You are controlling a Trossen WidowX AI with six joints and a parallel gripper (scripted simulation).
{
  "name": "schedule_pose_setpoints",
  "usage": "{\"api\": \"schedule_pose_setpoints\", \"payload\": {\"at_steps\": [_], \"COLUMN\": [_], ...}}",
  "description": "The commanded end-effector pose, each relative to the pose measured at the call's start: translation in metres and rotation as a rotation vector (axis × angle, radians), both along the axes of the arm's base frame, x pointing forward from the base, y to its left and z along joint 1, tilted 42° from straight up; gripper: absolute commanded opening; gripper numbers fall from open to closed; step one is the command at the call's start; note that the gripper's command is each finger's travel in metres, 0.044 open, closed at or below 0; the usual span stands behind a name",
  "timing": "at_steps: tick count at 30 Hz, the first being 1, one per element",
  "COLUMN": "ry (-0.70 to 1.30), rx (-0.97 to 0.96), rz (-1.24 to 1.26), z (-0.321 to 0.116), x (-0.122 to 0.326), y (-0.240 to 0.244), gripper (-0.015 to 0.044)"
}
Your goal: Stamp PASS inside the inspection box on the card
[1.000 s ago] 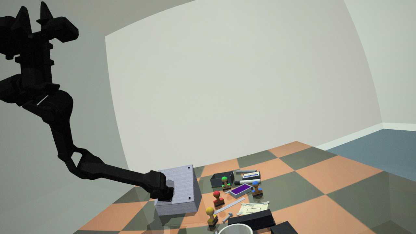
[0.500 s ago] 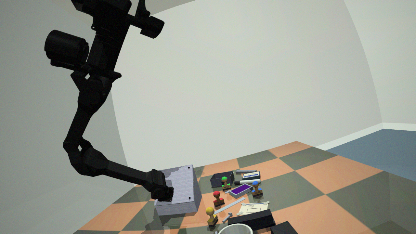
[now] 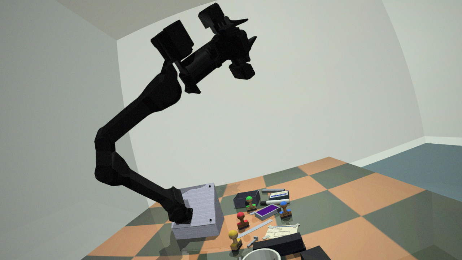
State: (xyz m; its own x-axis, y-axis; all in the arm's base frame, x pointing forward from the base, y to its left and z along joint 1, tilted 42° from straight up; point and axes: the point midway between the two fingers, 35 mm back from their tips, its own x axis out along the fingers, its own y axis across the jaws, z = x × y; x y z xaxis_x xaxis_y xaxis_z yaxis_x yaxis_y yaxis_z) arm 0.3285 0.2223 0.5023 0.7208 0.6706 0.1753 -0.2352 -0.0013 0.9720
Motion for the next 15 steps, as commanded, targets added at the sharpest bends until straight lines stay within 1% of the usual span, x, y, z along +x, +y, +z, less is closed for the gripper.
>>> {"api": "schedule_pose_setpoints", "payload": {"at_steps": [1, 8, 15], "ry": [0.145, 0.343, 0.524], "rx": [-0.142, -0.384, -0.682], "rz": [-0.032, -0.062, -0.075], "z": [-0.066, -0.169, -0.276], "x": [0.029, 0.051, 0.05], "y": [0.024, 0.052, 0.065], "gripper": [0.0222, 0.0222, 0.0222]}}
